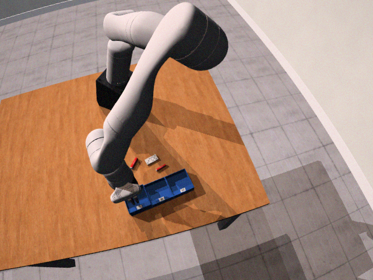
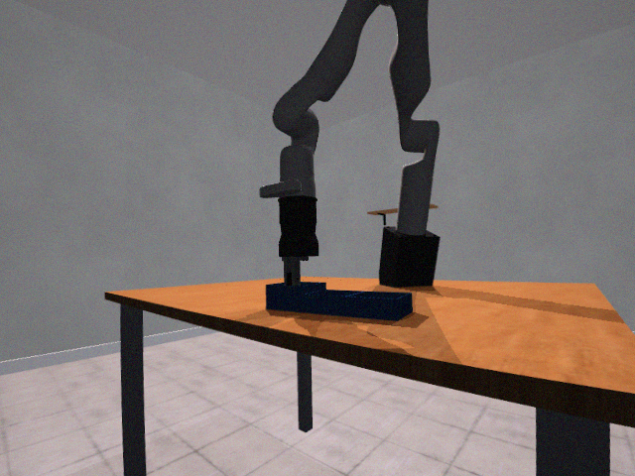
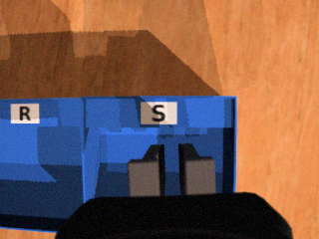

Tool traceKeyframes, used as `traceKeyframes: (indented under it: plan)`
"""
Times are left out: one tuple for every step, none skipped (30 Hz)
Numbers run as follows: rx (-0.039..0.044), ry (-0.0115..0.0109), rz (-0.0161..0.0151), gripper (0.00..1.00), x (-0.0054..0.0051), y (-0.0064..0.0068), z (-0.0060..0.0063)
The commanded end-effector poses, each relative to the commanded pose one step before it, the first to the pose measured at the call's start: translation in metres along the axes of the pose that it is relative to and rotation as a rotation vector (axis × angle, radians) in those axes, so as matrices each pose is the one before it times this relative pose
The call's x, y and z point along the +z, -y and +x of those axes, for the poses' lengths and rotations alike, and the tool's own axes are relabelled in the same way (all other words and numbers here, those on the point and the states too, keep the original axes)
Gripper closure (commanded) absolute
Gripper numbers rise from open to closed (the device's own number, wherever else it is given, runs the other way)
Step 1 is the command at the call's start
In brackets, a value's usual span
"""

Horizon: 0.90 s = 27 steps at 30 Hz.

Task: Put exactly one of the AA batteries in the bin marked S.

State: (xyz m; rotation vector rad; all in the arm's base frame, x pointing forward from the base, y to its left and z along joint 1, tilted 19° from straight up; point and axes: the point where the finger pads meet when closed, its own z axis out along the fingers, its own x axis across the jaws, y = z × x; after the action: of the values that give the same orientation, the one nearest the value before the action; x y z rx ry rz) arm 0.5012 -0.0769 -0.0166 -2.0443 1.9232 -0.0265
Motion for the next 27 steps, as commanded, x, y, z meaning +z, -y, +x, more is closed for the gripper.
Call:
traceKeyframes:
  plan:
    - [-0.00129, -0.00047, 0.00748, 0.69, -0.00473, 0.00307, -0.00052]
    - [0.0, 0.0, 0.0, 0.69, 0.0, 0.0, 0.0]
    - [0.0, 0.0, 0.0, 0.69, -0.00134, 0.00001, 0.0]
    - [0.0, 0.0, 0.0, 0.69, -0.00133, 0.0, 0.0]
    - [0.0, 0.0, 0.0, 0.69, -0.00133, 0.0, 0.0]
    - [0.0, 0.0, 0.0, 0.69, -0.00133, 0.0, 0.0]
    - [0.0, 0.0, 0.0, 0.69, -0.00133, 0.0, 0.0]
    - [0.0, 0.0, 0.0, 0.69, -0.00133, 0.0, 0.0]
    - [0.0, 0.0, 0.0, 0.69, -0.00133, 0.0, 0.0]
    - [0.0, 0.0, 0.00001, 0.69, -0.00399, -0.00001, 0.0]
    - [0.0, 0.0, 0.00001, 0.69, -0.00399, -0.00001, 0.0]
    - [0.0, 0.0, 0.00001, 0.69, -0.004, 0.0, 0.0]
    - [0.0, 0.0, 0.0, 0.69, -0.004, 0.0, 0.0]
    - [0.0, 0.0, 0.0, 0.69, -0.004, 0.0, 0.0]
    - [0.0, 0.0, 0.0, 0.69, -0.004, 0.0, 0.0]
    - [0.0, 0.0, 0.0, 0.69, -0.004, 0.0, 0.0]
    - [0.0, 0.0, 0.0, 0.69, -0.00207, 0.00001, 0.0]
    - [0.0, 0.0, 0.0, 0.69, 0.0, 0.0, 0.0]
    - [0.0, 0.0, 0.0, 0.69, 0.0, 0.0, 0.0]
    - [0.0, 0.0, -0.00002, 0.69, -0.00002, 0.00003, 0.0]
    - [0.0, 0.00003, 0.00001, 0.69, 0.00005, -0.00003, 0.00003]
    - [0.0, -0.00001, -0.00001, 0.69, -0.00002, 0.00002, -0.00001]
    - [0.0, -0.00001, 0.0, 0.69, -0.00001, 0.00001, 0.0]
    - [0.0, 0.0, 0.0, 0.69, -0.00001, 0.0, 0.0]
    - [0.0, 0.00002, 0.0, 0.69, -0.00001, 0.00022, -0.00501]
    - [0.0, 0.00002, 0.0, 0.69, 0.00001, 0.00021, -0.005]
    - [0.0, 0.00002, 0.0, 0.69, 0.00001, 0.00021, -0.005]
